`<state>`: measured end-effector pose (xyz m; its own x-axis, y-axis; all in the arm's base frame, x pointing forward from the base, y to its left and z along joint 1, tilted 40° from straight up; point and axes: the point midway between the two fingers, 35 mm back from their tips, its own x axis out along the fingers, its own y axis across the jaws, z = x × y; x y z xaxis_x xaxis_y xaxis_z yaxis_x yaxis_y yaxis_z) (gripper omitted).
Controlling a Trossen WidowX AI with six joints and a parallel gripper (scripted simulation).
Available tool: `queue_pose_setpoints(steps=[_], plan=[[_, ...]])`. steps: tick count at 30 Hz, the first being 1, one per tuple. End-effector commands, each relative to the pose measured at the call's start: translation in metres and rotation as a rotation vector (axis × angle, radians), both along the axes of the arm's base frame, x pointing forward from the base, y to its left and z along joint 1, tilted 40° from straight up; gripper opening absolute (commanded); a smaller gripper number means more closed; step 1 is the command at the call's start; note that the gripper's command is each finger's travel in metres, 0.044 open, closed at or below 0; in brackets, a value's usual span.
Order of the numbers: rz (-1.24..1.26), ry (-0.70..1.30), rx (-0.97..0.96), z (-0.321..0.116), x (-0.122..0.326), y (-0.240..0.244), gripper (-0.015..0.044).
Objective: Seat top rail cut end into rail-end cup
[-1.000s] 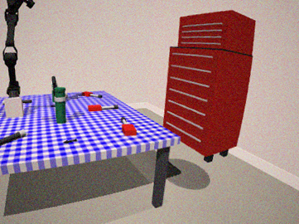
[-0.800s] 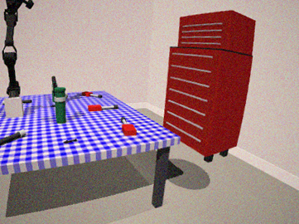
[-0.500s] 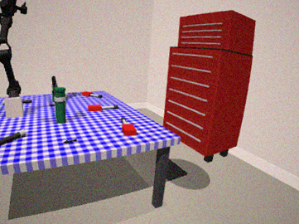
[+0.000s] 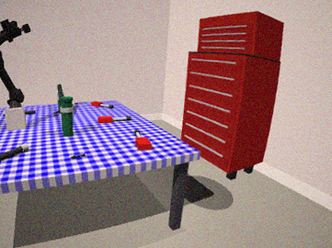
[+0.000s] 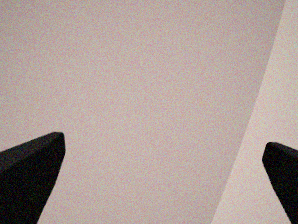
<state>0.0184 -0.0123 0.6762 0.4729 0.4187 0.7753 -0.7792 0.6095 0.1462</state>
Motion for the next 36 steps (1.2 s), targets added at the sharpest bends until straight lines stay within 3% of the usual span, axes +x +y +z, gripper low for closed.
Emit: queue_pose_setpoints(steps=[1, 8, 16, 26, 36], plan=[[-0.097, 0.045, -0.194, -0.02, 0.034, 0.055, 0.044], [-0.253, 0.196, -0.537, -0.08, 0.122, 0.122, 0.044], [-0.338, 0.47, -0.851, -0.179, 0.228, 0.133, 0.044], [-0.284, 0.92, -1.042, -0.32, 0.311, 0.068, 0.044], [-0.069, 1.393, -0.892, -0.452, 0.31, -0.032, 0.044]])
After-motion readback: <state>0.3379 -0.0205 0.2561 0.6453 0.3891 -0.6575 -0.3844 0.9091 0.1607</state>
